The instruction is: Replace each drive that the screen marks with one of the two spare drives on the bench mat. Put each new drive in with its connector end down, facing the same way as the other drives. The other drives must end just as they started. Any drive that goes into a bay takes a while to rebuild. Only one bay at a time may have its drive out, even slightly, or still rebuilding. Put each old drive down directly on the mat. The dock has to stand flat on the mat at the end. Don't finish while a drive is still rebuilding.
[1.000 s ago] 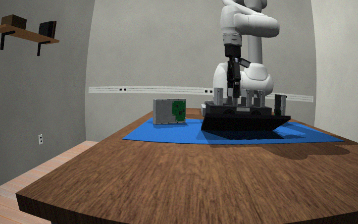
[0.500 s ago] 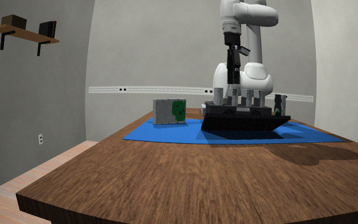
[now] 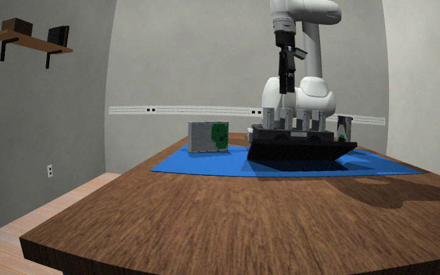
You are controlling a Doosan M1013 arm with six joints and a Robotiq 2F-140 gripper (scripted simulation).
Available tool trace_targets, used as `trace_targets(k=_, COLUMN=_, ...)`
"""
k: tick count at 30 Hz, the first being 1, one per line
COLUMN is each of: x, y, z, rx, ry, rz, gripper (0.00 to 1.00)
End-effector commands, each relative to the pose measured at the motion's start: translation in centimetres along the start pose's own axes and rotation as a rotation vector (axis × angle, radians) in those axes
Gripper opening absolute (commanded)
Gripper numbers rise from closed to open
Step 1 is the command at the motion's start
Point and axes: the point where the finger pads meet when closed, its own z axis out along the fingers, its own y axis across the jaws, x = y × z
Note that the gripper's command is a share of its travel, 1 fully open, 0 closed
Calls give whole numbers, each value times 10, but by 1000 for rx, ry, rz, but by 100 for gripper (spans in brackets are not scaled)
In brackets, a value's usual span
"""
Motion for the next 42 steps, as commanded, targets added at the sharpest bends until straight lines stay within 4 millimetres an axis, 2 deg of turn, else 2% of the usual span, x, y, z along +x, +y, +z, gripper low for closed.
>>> trace_targets(k=1, x=0, y=0, z=-2, rx=-1, ry=0, rz=0, gripper=89)
trace_targets(k=2, x=0, y=0, z=-2, rx=-1, ry=0, rz=0, gripper=89)
trace_targets(k=3, x=0, y=0, z=-2, rx=-1, ry=0, rz=0, gripper=10)
trace_targets(k=42, x=0, y=0, z=-2, rx=-1, ry=0, rz=-5, gripper=10)
